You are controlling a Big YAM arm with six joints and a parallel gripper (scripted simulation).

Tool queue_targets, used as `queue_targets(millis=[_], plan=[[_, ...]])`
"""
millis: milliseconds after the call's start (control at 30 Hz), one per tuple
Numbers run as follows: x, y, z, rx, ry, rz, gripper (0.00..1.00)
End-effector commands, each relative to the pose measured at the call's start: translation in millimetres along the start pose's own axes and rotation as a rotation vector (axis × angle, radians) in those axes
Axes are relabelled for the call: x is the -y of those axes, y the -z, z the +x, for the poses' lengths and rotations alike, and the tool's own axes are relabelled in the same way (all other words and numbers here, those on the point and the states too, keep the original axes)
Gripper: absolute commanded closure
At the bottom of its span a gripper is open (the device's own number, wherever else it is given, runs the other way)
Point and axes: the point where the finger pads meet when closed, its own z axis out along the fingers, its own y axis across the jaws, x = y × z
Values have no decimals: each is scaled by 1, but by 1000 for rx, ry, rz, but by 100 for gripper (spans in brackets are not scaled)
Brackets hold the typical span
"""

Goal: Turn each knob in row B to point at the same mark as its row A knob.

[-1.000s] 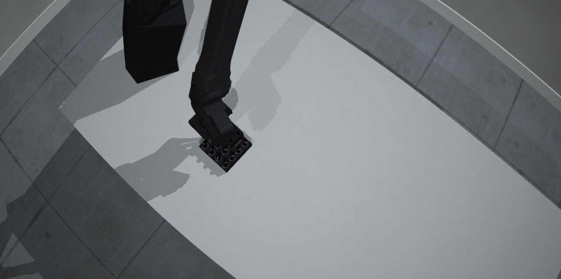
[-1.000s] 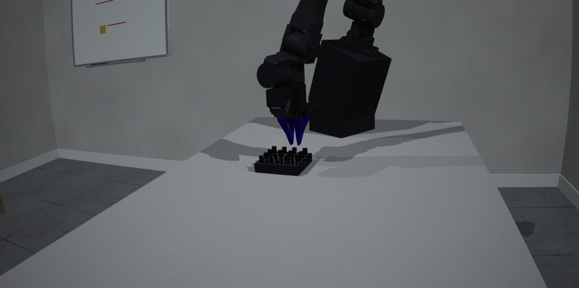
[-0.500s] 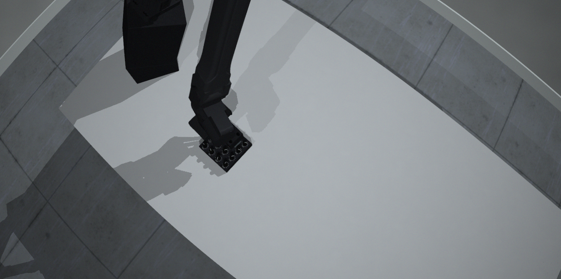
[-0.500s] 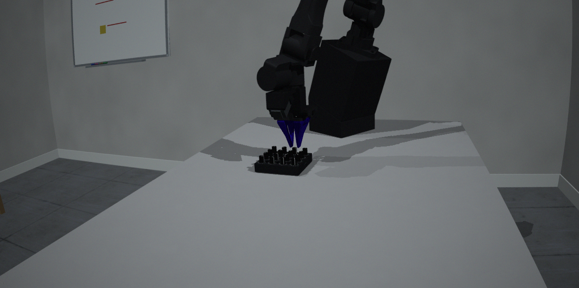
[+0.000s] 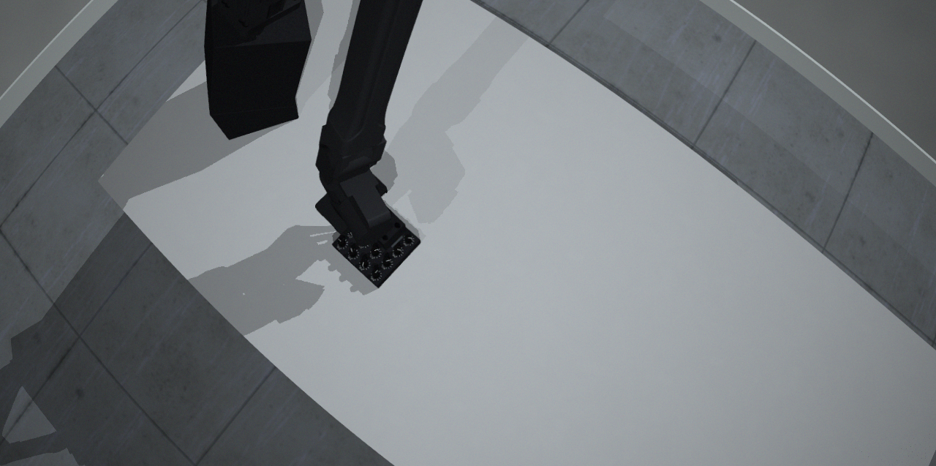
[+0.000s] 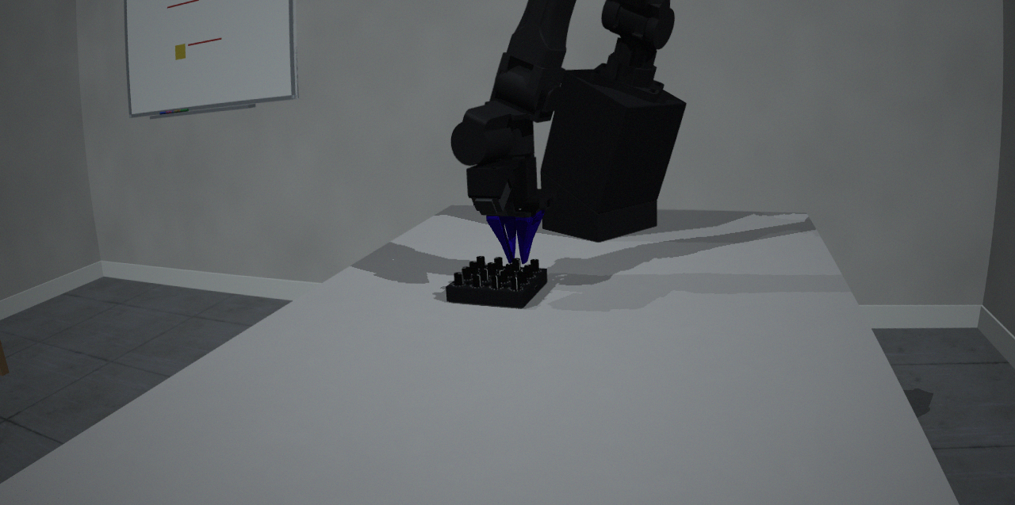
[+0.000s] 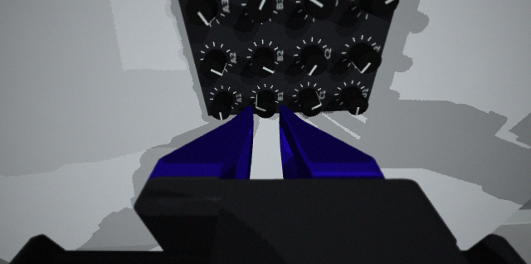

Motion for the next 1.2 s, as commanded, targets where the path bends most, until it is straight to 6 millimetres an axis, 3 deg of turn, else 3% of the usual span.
queue_targets(millis=[0,1133,1167], plan=[[1,-3,-8,14,4,6,82],[1,-3,-9,15,5,7,82],[1,-3,-9,15,5,7,93]])
